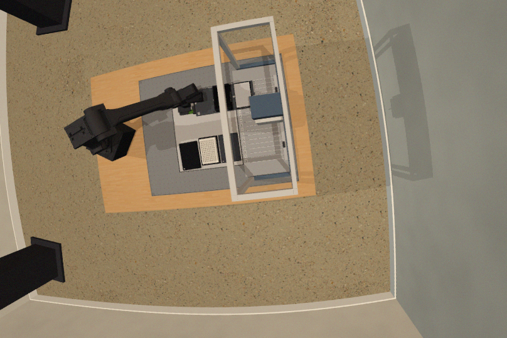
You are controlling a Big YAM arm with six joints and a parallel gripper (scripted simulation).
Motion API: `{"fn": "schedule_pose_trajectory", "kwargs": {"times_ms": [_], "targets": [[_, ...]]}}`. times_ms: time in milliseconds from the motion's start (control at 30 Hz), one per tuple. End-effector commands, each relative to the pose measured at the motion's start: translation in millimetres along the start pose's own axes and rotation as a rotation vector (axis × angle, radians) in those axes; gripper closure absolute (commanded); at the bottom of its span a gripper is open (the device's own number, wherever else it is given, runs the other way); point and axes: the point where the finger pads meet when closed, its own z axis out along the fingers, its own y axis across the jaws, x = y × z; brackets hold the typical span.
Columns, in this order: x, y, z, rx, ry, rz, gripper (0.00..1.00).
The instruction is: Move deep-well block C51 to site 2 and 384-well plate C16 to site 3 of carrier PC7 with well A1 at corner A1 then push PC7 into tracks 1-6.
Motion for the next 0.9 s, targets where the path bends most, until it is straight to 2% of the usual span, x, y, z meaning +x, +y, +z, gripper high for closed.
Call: {"fn": "schedule_pose_trajectory", "kwargs": {"times_ms": [0, 867], "targets": [[-43.6, 2.4, -4.8, -0.013, -0.062, 0.016, 0.2], [-65.7, 1.6, -6.4, -0.013, -0.06, 0.016, 0.2]]}}
